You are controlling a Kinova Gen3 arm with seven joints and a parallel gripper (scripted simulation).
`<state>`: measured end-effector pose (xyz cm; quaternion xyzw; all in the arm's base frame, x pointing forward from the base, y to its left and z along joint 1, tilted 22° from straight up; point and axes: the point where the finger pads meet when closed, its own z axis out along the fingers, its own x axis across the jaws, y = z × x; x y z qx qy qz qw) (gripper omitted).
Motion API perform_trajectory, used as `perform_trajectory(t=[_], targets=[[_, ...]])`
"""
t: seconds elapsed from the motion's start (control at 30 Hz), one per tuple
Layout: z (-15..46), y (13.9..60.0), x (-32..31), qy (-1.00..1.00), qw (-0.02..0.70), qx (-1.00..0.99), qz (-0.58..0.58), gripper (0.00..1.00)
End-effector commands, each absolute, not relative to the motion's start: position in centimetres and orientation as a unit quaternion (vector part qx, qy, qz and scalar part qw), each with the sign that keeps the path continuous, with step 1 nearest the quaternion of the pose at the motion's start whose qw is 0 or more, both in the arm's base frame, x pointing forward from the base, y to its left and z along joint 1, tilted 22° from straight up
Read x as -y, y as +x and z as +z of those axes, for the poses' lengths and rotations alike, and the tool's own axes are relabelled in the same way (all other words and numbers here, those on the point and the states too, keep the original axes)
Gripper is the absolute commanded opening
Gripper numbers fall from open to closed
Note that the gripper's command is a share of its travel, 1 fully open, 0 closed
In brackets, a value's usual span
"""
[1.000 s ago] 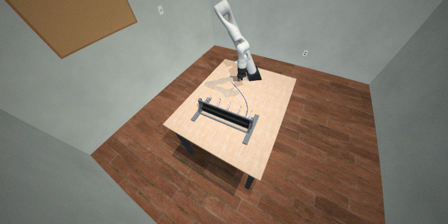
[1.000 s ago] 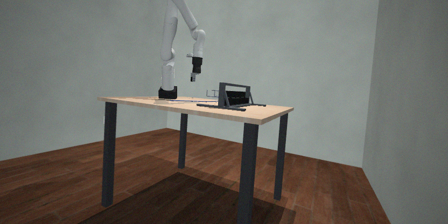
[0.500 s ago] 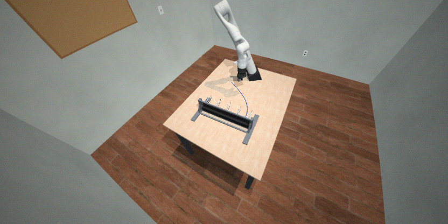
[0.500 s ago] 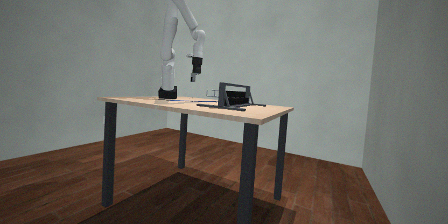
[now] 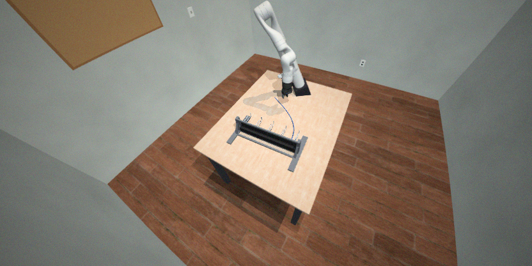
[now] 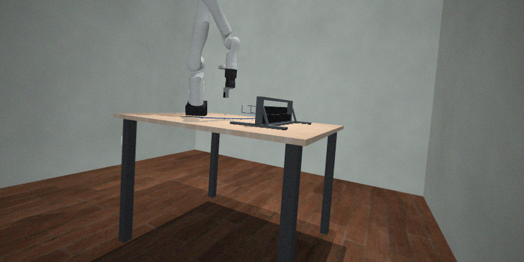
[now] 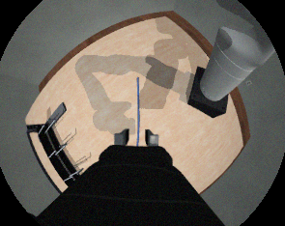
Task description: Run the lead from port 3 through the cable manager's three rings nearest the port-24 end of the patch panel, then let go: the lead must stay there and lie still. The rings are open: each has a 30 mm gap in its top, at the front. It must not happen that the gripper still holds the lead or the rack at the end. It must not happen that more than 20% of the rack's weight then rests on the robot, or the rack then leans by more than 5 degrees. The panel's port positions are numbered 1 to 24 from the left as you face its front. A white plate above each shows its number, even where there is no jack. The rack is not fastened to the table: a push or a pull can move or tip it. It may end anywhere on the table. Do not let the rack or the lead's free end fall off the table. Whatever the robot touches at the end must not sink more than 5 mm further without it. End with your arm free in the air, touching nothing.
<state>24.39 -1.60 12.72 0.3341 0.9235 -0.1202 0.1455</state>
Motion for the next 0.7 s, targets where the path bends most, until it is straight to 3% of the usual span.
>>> perform_trajectory(t=[0.0, 0.67], targets=[[12.1, 24.2, 1.8, 0.333, 0.141, -0.924, -0.124, 0.67], [8.8, 24.8, 3.0, 0.333, 0.141, -0.924, -0.124, 0.67]])
